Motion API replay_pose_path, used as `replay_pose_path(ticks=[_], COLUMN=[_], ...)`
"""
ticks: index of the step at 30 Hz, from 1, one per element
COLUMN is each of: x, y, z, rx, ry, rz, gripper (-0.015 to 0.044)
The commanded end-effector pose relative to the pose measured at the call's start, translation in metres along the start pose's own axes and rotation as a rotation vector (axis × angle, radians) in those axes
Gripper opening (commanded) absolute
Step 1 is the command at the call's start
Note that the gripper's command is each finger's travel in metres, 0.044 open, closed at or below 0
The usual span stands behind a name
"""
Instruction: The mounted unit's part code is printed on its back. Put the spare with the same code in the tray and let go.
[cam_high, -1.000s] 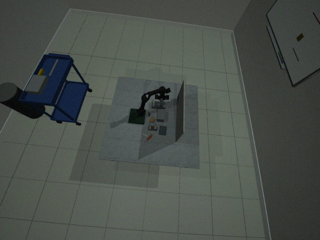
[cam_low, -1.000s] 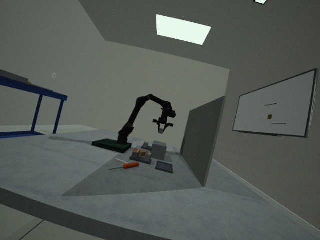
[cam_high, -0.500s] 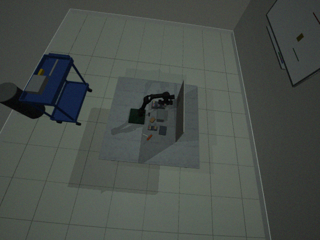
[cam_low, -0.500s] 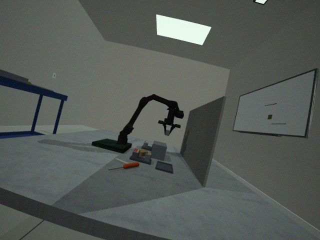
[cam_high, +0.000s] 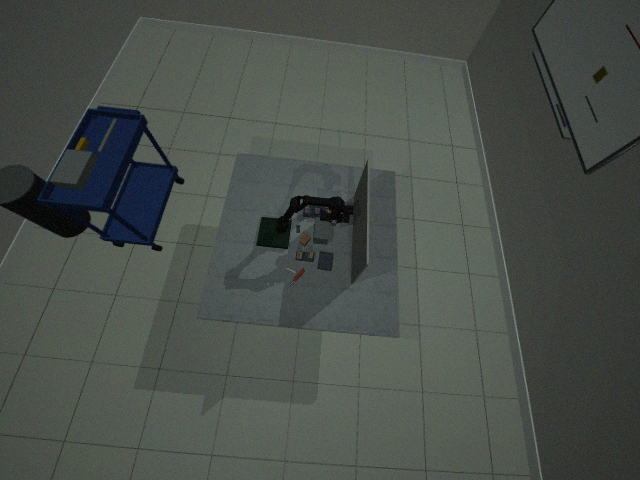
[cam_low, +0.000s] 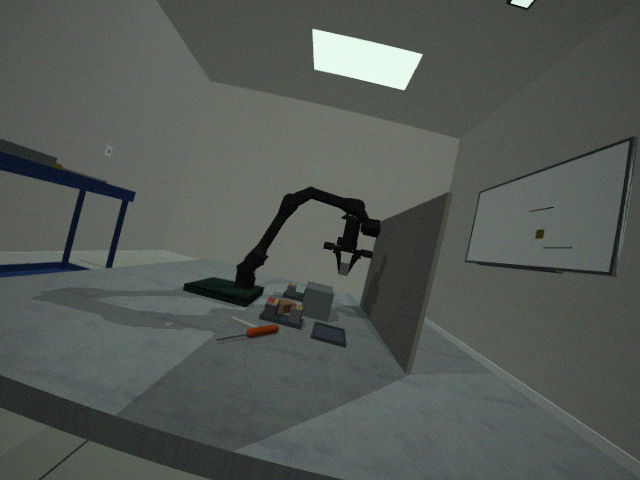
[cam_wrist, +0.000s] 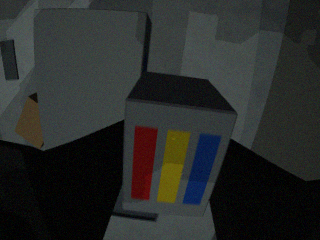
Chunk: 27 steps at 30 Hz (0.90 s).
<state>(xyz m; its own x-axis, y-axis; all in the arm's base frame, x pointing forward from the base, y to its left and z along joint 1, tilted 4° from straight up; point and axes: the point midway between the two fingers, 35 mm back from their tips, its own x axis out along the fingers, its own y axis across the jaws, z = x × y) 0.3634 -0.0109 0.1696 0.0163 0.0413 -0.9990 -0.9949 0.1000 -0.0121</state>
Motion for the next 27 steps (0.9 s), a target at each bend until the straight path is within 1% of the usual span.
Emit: replay_pose_path(ticks=[1, 14, 27], x=[-0.001, -0.003, -0.003], y=[-0.006, -0.006, 0.013], z=[-0.026, -0.114, -0.199], rx=[0.003, -0.020, -0.052], ry=[0.007, 0.030, 0.040], rz=[-0.008, 0.008, 0.032], gripper=[0.0000, 0.0000, 0.0000])
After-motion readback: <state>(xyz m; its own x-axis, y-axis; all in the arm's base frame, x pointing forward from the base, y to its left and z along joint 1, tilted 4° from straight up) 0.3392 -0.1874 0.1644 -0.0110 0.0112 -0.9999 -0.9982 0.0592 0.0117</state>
